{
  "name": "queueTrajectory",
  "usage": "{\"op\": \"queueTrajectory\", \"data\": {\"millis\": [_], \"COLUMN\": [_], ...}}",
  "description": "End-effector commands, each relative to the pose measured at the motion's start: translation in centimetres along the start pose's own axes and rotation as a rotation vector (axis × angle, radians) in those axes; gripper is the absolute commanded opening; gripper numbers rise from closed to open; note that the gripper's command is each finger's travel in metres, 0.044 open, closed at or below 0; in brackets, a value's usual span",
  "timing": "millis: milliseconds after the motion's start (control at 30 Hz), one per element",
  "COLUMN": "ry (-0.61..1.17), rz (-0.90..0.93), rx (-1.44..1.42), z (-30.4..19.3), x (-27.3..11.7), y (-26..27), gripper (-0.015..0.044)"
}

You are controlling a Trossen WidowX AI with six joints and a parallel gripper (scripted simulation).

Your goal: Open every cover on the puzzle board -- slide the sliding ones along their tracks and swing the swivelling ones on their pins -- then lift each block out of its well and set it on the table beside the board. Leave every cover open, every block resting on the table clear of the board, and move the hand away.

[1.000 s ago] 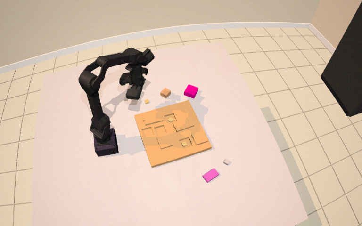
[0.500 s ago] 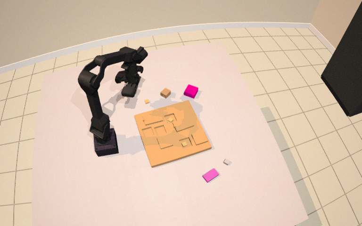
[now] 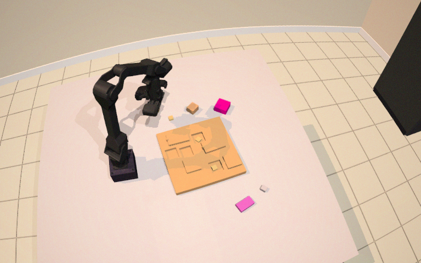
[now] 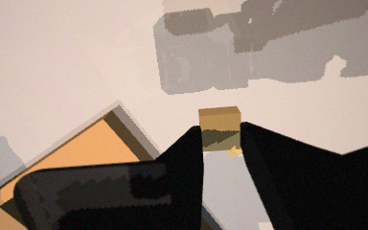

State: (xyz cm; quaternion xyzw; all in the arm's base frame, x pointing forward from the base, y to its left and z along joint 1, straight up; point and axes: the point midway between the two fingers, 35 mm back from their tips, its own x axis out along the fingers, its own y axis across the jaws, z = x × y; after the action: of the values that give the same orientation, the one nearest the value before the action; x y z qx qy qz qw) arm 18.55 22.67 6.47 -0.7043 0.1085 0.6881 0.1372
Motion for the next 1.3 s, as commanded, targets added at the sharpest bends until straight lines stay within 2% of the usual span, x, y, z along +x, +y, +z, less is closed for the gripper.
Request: {"op": "queueTrajectory", "data": {"millis": [0, 1267], "ry": [-0.001, -0.001], "rz": [0.016, 0.017], "rx": [0.005, 0.005], "z": [0.0, 0.2], "x": [1.2, 7.3], "y": [0.2, 0.7], "gripper": [0.0080, 0.0080]}}
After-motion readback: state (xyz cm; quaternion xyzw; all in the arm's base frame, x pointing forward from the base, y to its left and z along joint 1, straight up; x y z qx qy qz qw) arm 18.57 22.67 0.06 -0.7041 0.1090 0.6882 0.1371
